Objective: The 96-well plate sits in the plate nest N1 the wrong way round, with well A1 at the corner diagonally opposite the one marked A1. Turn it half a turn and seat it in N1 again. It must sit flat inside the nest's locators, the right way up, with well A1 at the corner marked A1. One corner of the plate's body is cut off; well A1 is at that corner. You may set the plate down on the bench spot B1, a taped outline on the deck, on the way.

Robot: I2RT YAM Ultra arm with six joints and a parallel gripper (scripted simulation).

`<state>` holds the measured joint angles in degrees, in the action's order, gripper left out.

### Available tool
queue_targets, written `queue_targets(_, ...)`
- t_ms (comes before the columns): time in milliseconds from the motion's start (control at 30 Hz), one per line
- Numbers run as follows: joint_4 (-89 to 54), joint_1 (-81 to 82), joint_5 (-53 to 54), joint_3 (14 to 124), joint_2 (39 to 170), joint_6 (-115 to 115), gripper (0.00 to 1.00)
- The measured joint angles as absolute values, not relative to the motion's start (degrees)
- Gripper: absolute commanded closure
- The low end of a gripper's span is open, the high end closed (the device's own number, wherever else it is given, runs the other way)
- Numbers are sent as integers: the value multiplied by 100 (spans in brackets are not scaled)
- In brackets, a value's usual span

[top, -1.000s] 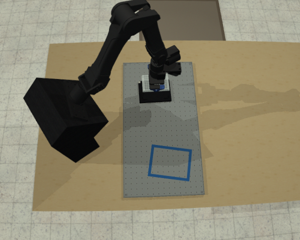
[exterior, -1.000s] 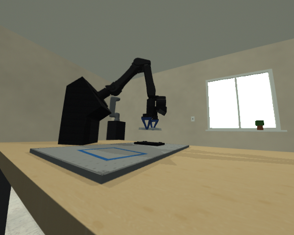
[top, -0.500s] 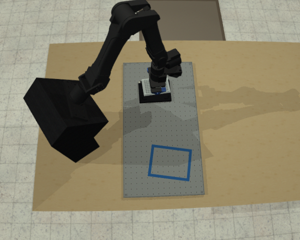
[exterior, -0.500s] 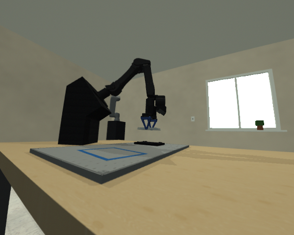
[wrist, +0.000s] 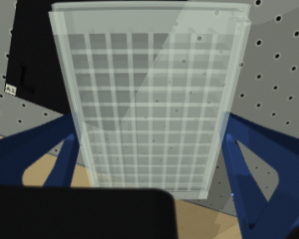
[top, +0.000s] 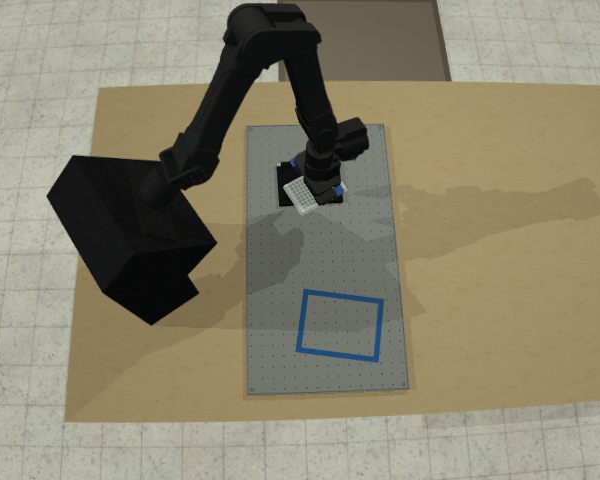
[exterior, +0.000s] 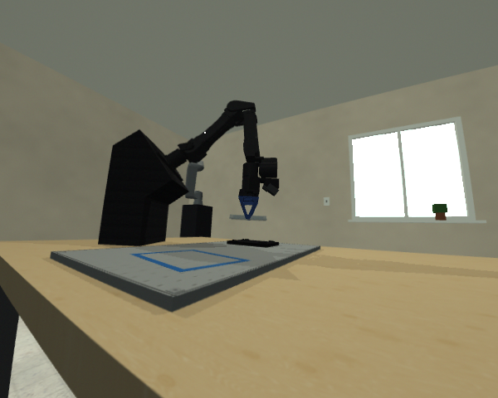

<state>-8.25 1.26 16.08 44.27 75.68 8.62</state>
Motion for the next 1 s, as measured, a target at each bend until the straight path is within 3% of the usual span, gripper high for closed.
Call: queue_targets(1000, -489, -1682, 2917, 4515, 8503, 2421, 100)
